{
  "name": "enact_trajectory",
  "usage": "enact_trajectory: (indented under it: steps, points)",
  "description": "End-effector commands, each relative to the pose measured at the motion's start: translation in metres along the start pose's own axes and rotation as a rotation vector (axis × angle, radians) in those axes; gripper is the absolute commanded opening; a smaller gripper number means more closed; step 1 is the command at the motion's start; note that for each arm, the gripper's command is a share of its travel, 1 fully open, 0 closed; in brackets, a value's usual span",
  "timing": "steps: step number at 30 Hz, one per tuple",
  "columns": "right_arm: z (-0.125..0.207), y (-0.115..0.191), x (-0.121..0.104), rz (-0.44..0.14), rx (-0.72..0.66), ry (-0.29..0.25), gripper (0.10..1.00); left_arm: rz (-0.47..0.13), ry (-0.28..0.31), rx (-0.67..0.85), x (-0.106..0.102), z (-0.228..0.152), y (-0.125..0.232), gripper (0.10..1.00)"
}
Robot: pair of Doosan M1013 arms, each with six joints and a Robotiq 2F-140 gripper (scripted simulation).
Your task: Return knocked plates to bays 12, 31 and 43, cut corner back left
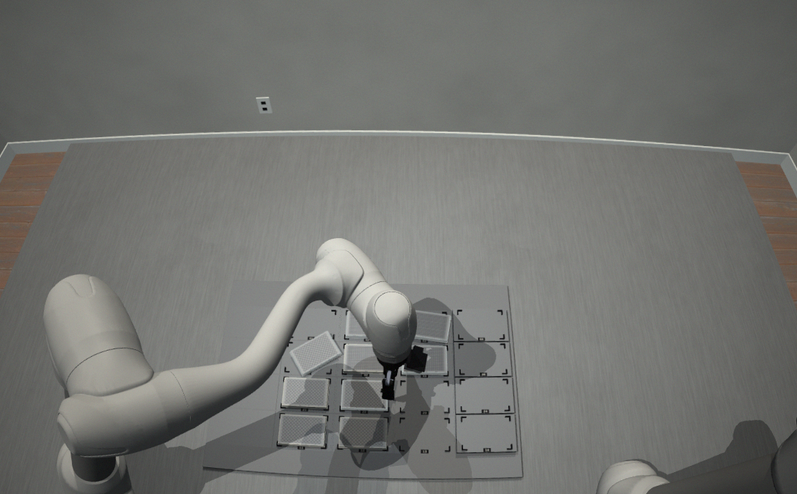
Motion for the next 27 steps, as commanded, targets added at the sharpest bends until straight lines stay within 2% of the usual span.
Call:
enact_trajectory:
  steps: [1, 27]
  points:
    - [0.0, 0.0, 0.001, 0.001, 0.0, 0.0, 1.0, 0.001, -0.001, 0.0, 0.001, -0.004, -0.003, 0.698]
    - [0.0, 0.0, 0.001, 0.001, 0.0, 0.0, 1.0, 0.001, -0.001, 0.0, 0.001, -0.088, -0.049, 0.698]
Point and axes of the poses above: on each arm, the point where the finger pads meet when closed, its own x axis back along the fingers, its own z axis across the jaws, y = z × x, the point moved 3 cm from there along x, back along the fingers, and after that the axes turned 10 degrees about x, right-handed, at the moved point
